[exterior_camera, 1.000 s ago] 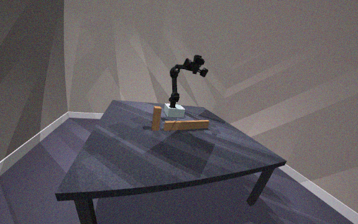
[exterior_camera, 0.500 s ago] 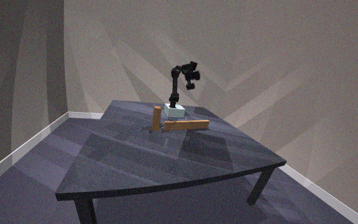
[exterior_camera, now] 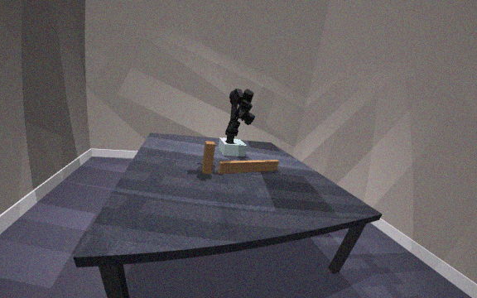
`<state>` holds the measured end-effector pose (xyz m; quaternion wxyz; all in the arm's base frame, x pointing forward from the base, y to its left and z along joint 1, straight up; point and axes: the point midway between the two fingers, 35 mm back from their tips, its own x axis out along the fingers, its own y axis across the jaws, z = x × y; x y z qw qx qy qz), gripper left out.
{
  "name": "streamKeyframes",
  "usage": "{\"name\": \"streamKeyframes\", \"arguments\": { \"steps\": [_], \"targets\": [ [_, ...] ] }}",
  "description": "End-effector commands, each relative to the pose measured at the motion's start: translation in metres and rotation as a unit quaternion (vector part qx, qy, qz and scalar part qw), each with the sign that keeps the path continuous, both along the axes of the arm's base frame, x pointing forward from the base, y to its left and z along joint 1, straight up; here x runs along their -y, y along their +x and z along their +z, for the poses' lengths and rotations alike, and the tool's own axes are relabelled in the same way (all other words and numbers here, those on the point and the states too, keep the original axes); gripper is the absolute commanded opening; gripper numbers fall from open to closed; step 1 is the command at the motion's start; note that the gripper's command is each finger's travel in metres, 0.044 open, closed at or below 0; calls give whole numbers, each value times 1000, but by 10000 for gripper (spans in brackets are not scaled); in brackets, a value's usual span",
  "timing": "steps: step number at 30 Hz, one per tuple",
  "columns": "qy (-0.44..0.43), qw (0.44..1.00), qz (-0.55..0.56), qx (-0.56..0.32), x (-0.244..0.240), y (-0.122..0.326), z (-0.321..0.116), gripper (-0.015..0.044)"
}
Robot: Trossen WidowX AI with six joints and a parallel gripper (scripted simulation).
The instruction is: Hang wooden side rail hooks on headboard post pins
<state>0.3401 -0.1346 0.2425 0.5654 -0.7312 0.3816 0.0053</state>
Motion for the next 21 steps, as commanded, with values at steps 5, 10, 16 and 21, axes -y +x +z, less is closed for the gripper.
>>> {"name": "streamKeyframes", "arguments": {
  "steps": [5, 10, 16, 21],
  "targets": [
    [-145, 934, 169, -278, 28, -47, -88, 440],
    [-181, 885, 241, -354, 34, -67, -115, 440],
    [-214, 814, 334, -423, 35, -94, -147, 440],
    [-223, 791, 363, -440, 35, -102, -156, 440]
  ]
}}
